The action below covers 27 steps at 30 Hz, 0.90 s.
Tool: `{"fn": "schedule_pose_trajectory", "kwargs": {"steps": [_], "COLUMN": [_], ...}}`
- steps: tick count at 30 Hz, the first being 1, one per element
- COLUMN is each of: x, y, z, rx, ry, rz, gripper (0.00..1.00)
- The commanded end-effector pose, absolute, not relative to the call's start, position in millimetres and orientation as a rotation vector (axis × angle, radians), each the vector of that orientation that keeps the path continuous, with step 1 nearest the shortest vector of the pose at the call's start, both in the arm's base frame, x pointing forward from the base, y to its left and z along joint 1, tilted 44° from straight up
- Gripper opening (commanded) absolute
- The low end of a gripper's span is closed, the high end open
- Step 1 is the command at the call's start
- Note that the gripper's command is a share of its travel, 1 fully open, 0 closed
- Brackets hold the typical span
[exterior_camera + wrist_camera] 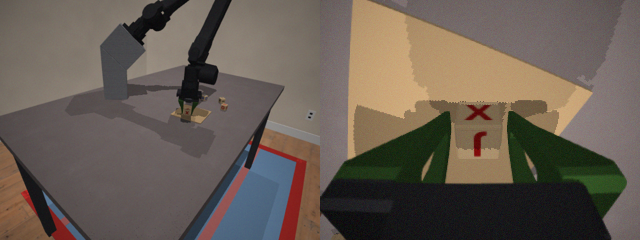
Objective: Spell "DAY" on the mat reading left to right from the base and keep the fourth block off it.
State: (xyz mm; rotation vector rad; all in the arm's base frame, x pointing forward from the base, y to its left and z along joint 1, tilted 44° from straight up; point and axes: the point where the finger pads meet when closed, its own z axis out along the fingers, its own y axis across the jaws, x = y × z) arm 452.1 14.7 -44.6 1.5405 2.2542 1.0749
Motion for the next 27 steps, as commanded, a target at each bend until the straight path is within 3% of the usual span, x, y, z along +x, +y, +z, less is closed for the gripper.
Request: {"fn": "schedule_pose_trajectory", "kwargs": {"steps": [1, 9, 10, 27], "x": [454.1, 454.1, 454.1, 454.1], "y": [16.8, 16.8, 16.8, 16.8], "z": [-46.9, -46.9, -46.9, -46.9], "rx": [1.551, 1.551, 1.551, 1.551], "ry": [2.25, 2.25, 2.25, 2.25], "rz": [1.076, 1.076, 1.076, 1.076], "gripper": [0.39, 0.39, 0.2, 0.2]}}
